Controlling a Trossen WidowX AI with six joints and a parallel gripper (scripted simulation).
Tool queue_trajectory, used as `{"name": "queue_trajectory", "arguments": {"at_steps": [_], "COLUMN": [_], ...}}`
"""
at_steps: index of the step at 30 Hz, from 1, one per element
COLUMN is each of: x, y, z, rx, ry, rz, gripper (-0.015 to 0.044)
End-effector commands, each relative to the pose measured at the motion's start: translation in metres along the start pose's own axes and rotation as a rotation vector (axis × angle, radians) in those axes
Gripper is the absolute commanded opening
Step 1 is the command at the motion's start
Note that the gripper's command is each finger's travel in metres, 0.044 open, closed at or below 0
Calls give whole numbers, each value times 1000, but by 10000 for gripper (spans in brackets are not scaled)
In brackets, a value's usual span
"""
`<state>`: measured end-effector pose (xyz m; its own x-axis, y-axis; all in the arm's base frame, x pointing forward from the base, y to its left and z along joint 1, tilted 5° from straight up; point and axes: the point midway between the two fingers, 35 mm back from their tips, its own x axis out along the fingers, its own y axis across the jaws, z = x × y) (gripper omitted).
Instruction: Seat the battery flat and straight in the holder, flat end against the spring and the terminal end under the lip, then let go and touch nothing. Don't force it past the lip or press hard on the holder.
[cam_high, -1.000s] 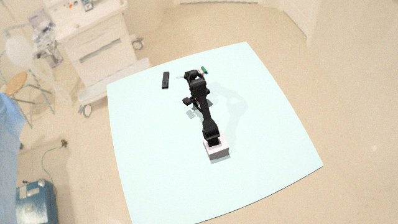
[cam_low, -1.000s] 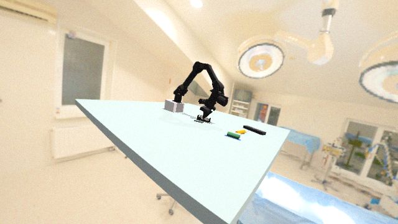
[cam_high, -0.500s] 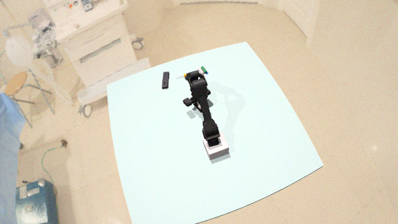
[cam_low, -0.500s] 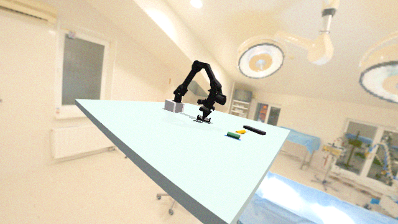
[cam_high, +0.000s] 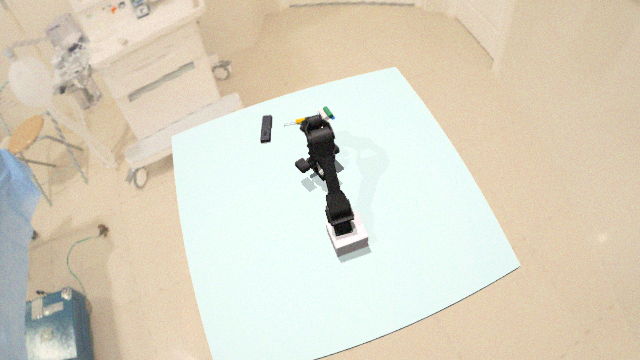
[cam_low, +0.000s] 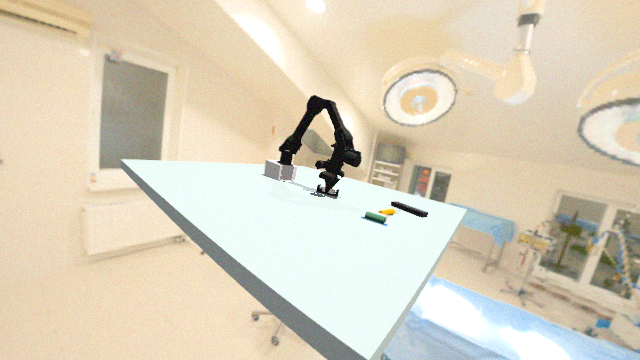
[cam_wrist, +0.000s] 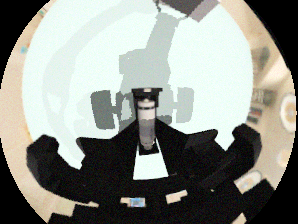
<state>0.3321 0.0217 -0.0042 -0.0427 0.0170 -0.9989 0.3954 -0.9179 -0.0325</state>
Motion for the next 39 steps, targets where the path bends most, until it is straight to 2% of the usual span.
{"name": "queue_trajectory", "arguments": {"at_steps": [1, 37, 39], "x": [0, 3, 3], "y": [-1, -1, -1], "z": [-3, 11, 11], "rx": [-7, -10, -10], "ry": [32, 37, 37], "rz": [-3, 5, 5], "gripper": [75, 75, 128]}}
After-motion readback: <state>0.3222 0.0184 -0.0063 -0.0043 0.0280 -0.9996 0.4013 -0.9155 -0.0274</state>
